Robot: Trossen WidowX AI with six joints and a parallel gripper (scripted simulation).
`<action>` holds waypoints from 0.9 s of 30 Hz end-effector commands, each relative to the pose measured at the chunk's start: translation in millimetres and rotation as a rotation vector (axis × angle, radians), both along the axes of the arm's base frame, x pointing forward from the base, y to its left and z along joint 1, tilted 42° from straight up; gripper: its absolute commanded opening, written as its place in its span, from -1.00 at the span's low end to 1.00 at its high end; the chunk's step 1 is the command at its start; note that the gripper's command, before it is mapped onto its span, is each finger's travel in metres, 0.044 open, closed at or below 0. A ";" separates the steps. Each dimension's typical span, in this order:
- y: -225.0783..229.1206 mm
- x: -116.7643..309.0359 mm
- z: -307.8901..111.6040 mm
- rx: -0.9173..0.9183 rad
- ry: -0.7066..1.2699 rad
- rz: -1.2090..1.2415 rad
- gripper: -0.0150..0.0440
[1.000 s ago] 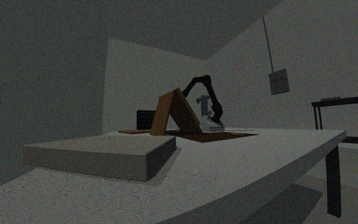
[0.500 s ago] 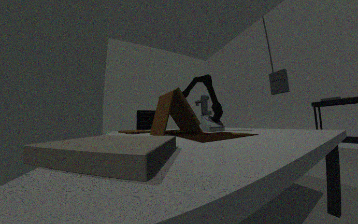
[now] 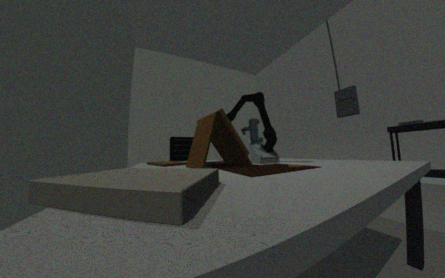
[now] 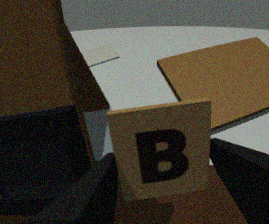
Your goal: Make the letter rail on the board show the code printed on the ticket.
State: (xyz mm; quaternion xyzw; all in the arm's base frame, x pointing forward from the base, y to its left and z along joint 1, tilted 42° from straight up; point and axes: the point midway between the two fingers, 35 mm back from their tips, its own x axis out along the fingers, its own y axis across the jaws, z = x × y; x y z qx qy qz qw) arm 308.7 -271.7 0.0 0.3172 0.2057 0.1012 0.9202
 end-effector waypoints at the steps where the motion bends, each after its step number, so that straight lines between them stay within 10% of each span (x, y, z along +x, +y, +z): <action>1: 1.7 -0.5 2.3 -0.002 0.004 -0.004 -0.49; 27: 11.9 -1.1 10.2 -0.001 0.004 -0.004 -0.49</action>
